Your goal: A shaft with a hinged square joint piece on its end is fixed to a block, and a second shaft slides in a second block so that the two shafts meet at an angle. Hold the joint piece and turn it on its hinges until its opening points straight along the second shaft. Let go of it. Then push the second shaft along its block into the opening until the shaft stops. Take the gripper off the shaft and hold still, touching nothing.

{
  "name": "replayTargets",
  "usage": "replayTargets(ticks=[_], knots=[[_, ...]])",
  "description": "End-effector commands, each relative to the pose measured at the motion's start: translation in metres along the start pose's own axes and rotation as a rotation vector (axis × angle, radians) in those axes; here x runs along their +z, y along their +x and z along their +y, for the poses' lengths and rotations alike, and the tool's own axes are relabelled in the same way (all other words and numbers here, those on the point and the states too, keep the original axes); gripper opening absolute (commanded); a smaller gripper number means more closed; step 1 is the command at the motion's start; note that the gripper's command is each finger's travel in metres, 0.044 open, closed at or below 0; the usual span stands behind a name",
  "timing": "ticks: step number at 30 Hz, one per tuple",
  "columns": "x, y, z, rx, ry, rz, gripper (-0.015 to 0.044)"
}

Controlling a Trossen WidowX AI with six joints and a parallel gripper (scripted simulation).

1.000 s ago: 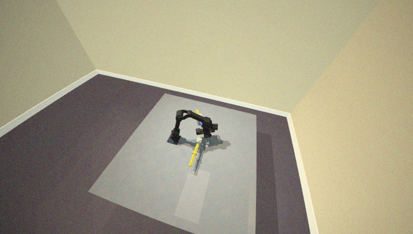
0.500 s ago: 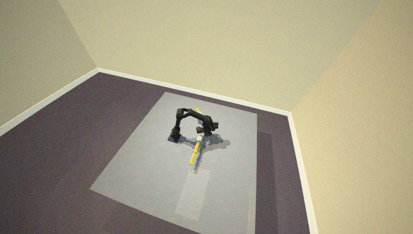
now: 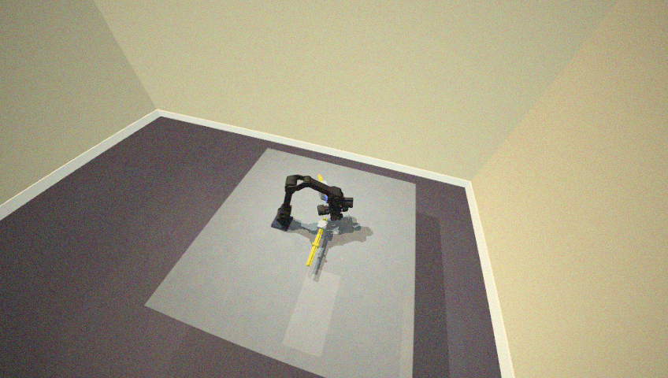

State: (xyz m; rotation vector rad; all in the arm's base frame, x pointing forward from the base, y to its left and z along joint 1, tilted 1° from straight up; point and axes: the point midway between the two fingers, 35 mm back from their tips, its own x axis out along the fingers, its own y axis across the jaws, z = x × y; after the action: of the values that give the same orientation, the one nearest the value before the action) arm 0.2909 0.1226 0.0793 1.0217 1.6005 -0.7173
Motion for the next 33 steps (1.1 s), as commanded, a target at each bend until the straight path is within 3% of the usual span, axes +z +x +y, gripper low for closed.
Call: replayTargets(ticks=[1, 15, 21, 33], knots=[[-0.0003, 0.0008, 0.0000, 0.000, 0.005, 0.003, 0.0182], [0.0000, 0.0000, 0.0000, 0.000, 0.000, 0.000, 0.0147], [0.0000, 0.0000, 0.0000, 0.000, 0.000, 0.000, 0.0000], [-0.0001, -0.0037, -0.0042, 0.018, 0.091, -0.070, 0.0000]])
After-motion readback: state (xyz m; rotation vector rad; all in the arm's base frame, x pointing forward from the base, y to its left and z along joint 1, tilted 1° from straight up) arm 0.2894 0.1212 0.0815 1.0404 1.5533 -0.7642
